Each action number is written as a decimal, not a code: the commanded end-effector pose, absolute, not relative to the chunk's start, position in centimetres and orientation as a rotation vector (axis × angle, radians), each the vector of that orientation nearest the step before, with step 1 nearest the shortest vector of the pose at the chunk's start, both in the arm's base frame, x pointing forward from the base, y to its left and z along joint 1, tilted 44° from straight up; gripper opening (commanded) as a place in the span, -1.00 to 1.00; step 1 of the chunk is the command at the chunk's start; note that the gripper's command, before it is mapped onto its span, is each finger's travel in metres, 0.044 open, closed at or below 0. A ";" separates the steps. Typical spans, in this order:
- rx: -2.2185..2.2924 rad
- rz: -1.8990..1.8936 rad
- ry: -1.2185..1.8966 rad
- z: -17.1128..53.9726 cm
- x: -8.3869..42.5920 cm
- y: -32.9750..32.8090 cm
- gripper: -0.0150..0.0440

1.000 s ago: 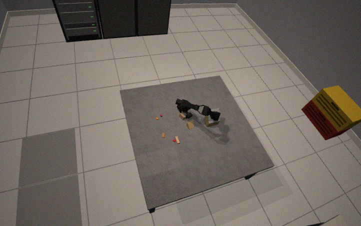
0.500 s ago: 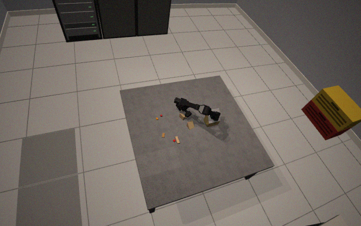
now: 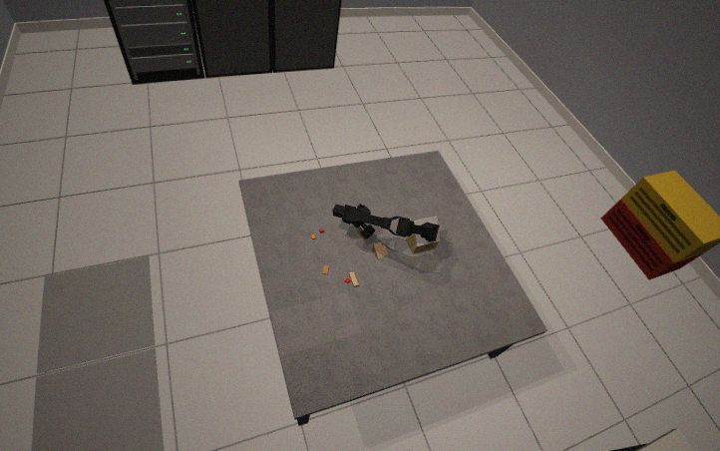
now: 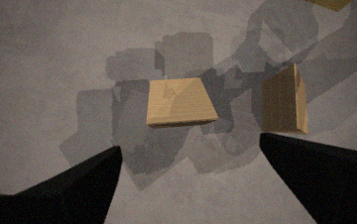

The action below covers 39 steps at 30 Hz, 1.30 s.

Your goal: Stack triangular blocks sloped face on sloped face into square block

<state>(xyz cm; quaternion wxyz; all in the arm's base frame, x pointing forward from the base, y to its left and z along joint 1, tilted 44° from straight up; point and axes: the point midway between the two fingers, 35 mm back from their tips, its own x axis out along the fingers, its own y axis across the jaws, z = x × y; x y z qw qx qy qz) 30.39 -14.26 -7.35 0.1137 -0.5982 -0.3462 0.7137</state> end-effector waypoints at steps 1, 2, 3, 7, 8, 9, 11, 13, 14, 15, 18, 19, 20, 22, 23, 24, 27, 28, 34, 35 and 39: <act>-1.742 2.105 -1.009 -7.7 30.3 -14.2 1.00; -1.742 2.105 -1.009 -7.8 30.3 -14.1 1.00; -1.742 2.105 -1.009 -8.0 30.3 -14.1 1.00; -1.742 2.105 -1.009 -8.5 30.2 -13.7 1.00; -1.742 2.105 -1.009 -8.6 30.2 -13.6 1.00; -1.742 2.106 -1.009 -8.8 30.1 -13.5 1.00; -1.742 2.106 -1.009 -9.0 30.1 -13.4 1.00; -1.742 2.106 -1.010 -9.3 30.0 -13.2 1.00; -1.742 2.107 -1.010 -9.4 30.0 -13.1 1.00; -1.742 2.107 -1.010 -9.5 29.9 -13.0 1.00; -1.742 2.107 -1.011 -9.9 29.8 -12.7 1.00; -1.742 2.107 -1.011 -10.1 29.8 -12.6 1.00; -1.742 2.107 -1.011 -10.2 29.8 -12.5 1.00; -1.742 2.107 -1.011 -10.4 29.7 -12.4 1.00; -1.742 2.107 -1.012 -10.6 29.6 -12.3 1.00; -1.742 2.107 -1.012 -10.7 29.6 -12.2 1.00; -1.742 2.107 -1.012 -11.1 29.5 -11.9 1.00; -1.742 2.107 -1.012 -11.2 29.4 -11.8 1.00; -1.742 2.107 -1.012 -12.0 29.2 -11.2 1.00; -1.742 2.106 -1.012 -12.1 29.1 -11.1 1.00; -1.741 2.106 -1.012 -12.6 28.9 -10.7 1.00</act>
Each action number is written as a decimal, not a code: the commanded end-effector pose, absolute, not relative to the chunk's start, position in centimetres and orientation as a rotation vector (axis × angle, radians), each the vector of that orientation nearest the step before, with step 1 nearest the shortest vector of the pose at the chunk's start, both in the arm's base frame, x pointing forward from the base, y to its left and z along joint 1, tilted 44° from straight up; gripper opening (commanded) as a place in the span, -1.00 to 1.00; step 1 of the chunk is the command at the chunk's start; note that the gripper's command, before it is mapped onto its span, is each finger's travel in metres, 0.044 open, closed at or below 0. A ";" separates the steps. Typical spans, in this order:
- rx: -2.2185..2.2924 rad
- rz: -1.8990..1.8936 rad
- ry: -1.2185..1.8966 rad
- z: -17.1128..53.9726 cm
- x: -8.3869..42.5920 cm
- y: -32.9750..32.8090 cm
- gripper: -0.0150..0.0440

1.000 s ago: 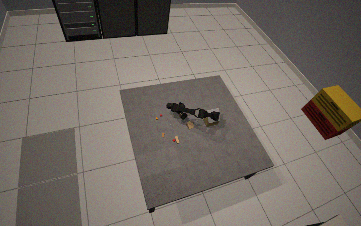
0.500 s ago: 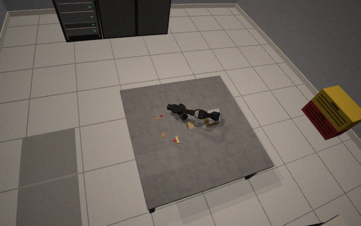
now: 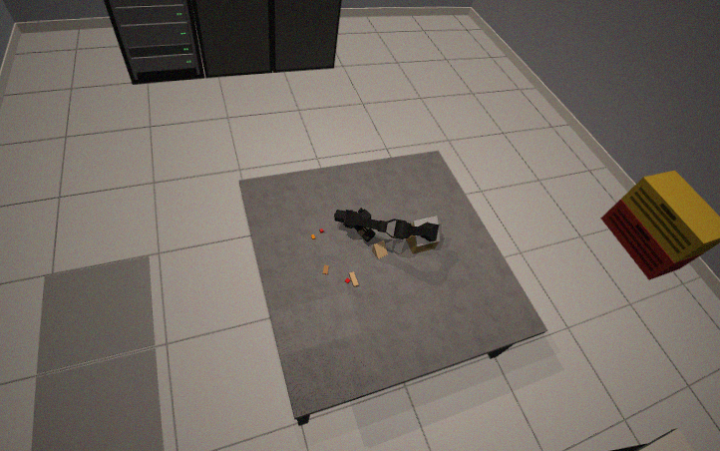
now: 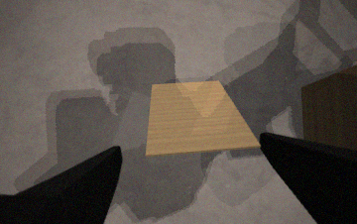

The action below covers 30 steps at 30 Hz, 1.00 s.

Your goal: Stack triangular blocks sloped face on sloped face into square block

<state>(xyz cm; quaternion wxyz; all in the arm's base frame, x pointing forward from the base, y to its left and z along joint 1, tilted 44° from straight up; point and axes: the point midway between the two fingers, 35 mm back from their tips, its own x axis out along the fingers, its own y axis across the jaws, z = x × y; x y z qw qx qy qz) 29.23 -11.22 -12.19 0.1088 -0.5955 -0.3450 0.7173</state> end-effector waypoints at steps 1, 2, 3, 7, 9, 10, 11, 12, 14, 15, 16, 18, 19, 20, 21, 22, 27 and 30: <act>-1.741 2.106 -1.012 -12.7 28.9 -10.6 1.00; -1.741 2.106 -1.012 -12.9 28.8 -10.5 1.00; -1.741 2.106 -1.012 -13.0 28.8 -10.5 1.00; -1.741 2.105 -1.011 -13.5 28.6 -10.1 1.00; -1.741 2.105 -1.011 -13.7 28.4 -9.9 1.00; -1.741 2.105 -1.011 -13.8 28.4 -9.8 1.00; -1.741 2.105 -1.011 -13.9 28.3 -9.7 1.00; -1.740 2.105 -1.011 -14.0 28.3 -9.6 1.00; -1.740 2.104 -1.011 -14.3 28.1 -9.4 1.00; -1.740 2.104 -1.011 -14.4 28.1 -9.3 1.00; -1.740 2.104 -1.011 -14.5 28.0 -9.2 1.00; -1.740 2.104 -1.011 -14.7 27.9 -9.0 1.00; -1.740 2.104 -1.011 -14.8 27.8 -8.9 1.00; -1.740 2.104 -1.011 -15.0 27.8 -8.8 1.00; -1.740 2.104 -1.011 -15.0 27.7 -8.7 1.00; -1.740 2.103 -1.011 -15.1 27.7 -8.6 1.00; -1.740 2.103 -1.011 -15.1 27.7 -8.6 0.64; -1.740 2.103 -1.011 -15.1 27.7 -8.6 0.51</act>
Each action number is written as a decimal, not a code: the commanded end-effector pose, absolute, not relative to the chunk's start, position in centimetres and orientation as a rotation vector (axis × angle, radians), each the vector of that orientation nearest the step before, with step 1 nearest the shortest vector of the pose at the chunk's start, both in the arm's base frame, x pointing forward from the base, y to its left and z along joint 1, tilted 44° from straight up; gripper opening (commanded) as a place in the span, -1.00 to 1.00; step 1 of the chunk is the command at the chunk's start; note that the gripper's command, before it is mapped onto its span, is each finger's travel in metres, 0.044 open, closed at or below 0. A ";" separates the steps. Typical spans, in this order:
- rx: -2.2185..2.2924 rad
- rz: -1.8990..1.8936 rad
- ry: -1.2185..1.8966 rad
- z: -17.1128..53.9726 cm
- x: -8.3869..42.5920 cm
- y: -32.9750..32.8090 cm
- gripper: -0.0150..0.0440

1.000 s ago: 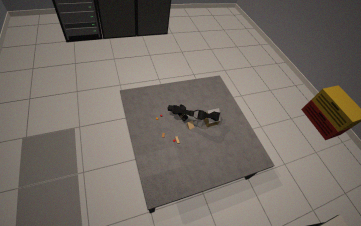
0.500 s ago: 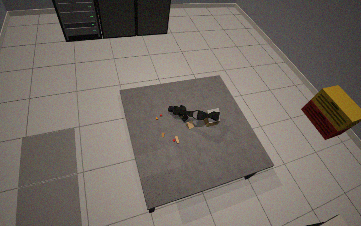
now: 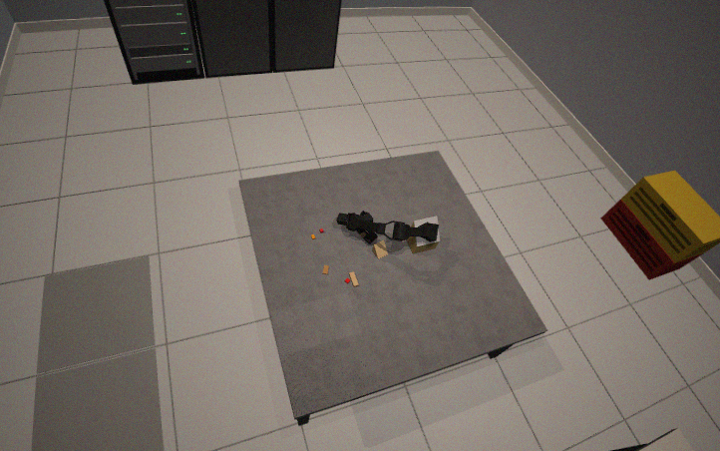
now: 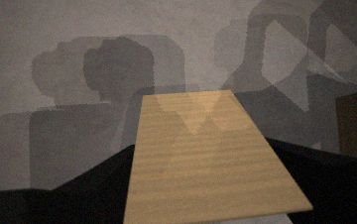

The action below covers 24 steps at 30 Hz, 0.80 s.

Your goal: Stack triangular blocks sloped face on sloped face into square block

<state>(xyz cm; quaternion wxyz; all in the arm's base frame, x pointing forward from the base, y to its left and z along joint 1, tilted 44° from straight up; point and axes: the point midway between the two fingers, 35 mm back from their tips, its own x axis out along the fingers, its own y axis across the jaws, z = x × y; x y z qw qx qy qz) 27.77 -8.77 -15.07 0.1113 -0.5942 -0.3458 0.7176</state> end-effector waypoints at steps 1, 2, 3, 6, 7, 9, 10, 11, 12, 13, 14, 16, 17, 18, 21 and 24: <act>-1.740 2.103 -1.011 -15.1 27.7 -8.6 0.49; -1.740 2.103 -1.011 -15.1 27.7 -8.6 0.46; -1.740 2.103 -1.011 -15.1 27.7 -8.6 0.44; -1.740 2.103 -1.011 -15.1 27.7 -8.6 0.37; -1.740 2.103 -1.011 -15.1 27.7 -8.6 0.29; -1.740 2.103 -1.011 -15.1 27.7 -8.6 0.11; -1.740 2.104 -1.011 -15.1 27.7 -8.7 0.02; -1.741 2.106 -1.012 -15.0 27.7 -8.8 -0.07; -1.742 2.107 -1.013 -14.9 27.7 -8.9 -0.16; -1.742 2.108 -1.014 -14.9 27.7 -8.9 -0.25; -1.742 2.108 -1.014 -14.9 27.7 -8.9 -0.34; -1.742 2.108 -1.014 -14.9 27.7 -8.9 -0.49; -1.746 2.102 -1.012 -14.9 27.6 -8.9 -0.49; -1.757 2.086 -1.007 -14.9 27.5 -8.9 -0.49; -1.821 1.998 -0.983 -14.8 27.1 -9.2 -0.49; -1.884 1.910 -0.958 -14.7 26.6 -9.5 -0.49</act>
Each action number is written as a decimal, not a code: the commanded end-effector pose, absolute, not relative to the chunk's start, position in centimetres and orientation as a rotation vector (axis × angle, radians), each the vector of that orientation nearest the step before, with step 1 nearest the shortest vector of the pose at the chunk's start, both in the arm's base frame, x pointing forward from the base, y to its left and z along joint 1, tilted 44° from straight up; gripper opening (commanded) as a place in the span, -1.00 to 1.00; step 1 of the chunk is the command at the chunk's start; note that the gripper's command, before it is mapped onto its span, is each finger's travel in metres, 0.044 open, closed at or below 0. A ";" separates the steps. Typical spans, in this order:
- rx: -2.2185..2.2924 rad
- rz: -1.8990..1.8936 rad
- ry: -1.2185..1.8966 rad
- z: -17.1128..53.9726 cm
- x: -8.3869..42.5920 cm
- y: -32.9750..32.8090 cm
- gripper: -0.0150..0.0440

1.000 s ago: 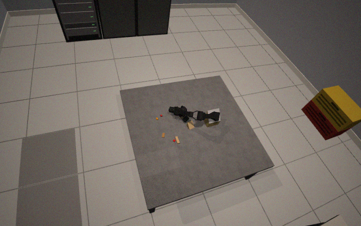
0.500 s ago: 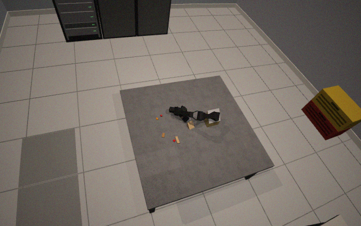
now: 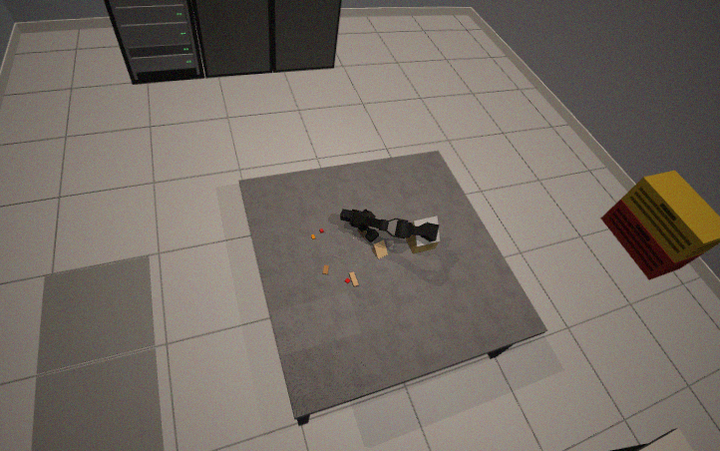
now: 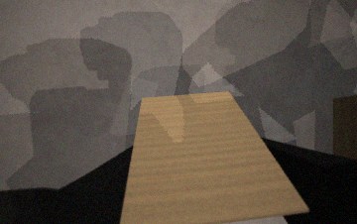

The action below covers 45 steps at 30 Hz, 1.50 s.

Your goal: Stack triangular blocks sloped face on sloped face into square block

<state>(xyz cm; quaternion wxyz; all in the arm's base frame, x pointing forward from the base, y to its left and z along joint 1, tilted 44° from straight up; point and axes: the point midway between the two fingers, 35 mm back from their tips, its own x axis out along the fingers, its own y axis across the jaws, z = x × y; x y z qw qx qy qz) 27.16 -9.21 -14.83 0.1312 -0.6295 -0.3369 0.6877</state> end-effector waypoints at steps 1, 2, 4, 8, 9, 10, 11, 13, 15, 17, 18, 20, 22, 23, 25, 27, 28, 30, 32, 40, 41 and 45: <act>-1.903 1.881 -0.950 -14.6 26.5 -9.5 -0.49; -1.923 1.852 -0.941 -14.6 26.4 -9.6 -0.49; -1.960 1.794 -0.924 -14.5 26.0 -9.8 -0.49; -2.031 1.675 -0.889 -14.4 25.4 -10.1 -0.49; -2.047 1.645 -0.880 -14.4 25.2 -10.2 -0.49; -2.064 1.615 -0.871 -14.4 25.1 -10.3 -0.49; -2.080 1.585 -0.862 -14.4 24.9 -10.4 -0.49; -2.110 1.525 -0.843 -14.4 24.6 -10.5 -0.49; -2.139 1.464 -0.824 -14.4 24.2 -10.6 -0.49; -2.167 1.403 -0.805 -14.4 23.9 -10.7 -0.49; -2.181 1.373 -0.795 -14.4 23.7 -10.8 -0.49; -2.206 1.310 -0.775 -14.5 23.4 -10.9 -0.49; -2.231 1.248 -0.755 -14.5 23.0 -11.0 -0.49; -2.242 1.217 -0.745 -14.6 22.8 -11.0 -0.49; -2.264 1.154 -0.724 -14.6 22.5 -11.0 -0.49; -2.285 1.091 -0.703 -14.7 22.1 -11.1 -0.49; -2.295 1.060 -0.693 -14.8 22.0 -11.1 -0.49; -2.313 0.997 -0.672 -14.9 21.6 -11.1 -0.49; -2.330 0.934 -0.650 -15.0 21.3 -11.2 -0.49; -2.384 0.678 -0.562 -15.6 19.9 -11.1 -0.49; -2.389 0.646 -0.550 -15.7 19.8 -11.1 -0.49; -2.386 0.649 -0.555 -15.8 19.8 -11.0 -0.40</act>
